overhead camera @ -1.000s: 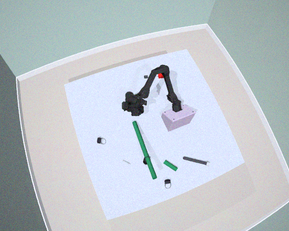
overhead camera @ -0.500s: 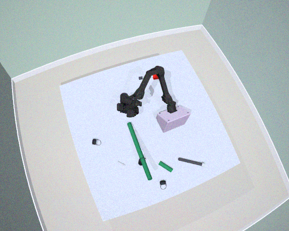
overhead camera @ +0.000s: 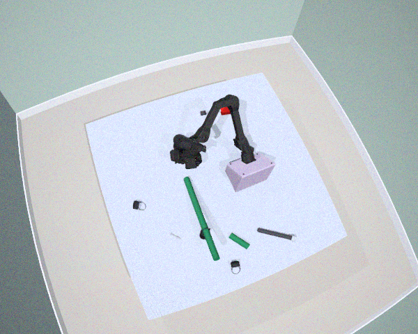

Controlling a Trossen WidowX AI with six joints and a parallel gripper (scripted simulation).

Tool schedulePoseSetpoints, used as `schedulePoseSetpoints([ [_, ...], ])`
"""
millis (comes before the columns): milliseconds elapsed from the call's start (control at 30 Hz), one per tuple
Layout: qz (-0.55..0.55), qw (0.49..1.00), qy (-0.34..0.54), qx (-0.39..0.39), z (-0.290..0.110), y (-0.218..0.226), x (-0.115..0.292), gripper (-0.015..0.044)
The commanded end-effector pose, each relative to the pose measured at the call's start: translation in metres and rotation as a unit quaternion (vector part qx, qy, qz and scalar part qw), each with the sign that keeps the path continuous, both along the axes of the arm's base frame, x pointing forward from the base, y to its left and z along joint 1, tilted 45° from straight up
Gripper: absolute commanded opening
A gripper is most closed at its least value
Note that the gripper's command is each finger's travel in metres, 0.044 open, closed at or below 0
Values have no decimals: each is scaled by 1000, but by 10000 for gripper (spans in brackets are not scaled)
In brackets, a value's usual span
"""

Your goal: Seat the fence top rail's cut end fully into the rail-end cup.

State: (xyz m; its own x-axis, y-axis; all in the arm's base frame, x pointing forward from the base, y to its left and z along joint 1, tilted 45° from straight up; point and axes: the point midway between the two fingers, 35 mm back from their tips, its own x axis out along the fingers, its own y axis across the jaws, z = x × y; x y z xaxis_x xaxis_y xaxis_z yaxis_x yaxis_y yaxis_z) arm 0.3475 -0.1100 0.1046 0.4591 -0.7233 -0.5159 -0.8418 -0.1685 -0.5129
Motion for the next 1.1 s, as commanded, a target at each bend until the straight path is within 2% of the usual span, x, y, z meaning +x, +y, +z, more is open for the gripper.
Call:
schedulePoseSetpoints([
  [0,12,1000,12,0,0,1,-3,0],
  [667,55,997,55,1,-2,3,-14,0],
  [1067,40,998,40,1,-1,3,-10,0],
])
